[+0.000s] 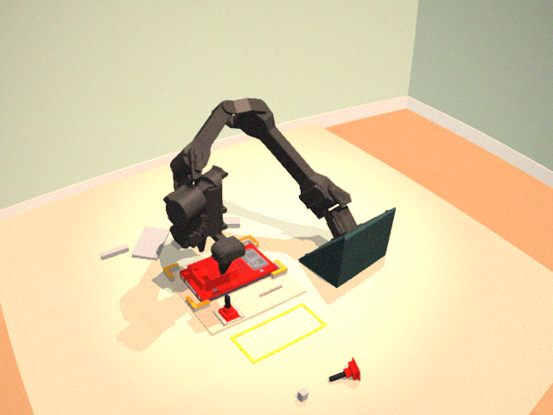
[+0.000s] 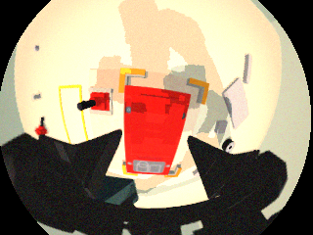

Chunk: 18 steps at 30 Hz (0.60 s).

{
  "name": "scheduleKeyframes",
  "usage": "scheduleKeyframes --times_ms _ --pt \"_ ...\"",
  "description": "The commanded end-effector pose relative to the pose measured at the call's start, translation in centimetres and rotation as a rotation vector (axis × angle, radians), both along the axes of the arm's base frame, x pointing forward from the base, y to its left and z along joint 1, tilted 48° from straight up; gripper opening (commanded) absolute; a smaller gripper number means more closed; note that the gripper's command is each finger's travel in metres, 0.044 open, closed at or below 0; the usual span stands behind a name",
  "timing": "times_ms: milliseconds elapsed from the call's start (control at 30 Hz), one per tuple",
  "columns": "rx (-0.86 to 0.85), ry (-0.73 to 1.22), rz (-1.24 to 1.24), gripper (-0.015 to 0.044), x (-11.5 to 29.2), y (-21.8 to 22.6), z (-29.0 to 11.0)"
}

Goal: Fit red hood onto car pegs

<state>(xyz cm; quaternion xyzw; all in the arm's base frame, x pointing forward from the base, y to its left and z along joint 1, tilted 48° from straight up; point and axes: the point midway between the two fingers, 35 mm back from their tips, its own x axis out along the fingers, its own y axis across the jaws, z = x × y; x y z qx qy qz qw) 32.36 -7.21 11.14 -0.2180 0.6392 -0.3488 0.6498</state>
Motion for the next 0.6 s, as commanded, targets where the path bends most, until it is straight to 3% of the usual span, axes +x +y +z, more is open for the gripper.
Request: scheduleKeyframes --times_ms 0,567 --pt "0.002 -0.002 0.001 0.0440 0.3 2.4 1.8" --pt "-0.003 0.000 0.000 0.0440 0.2 3.6 3.0"
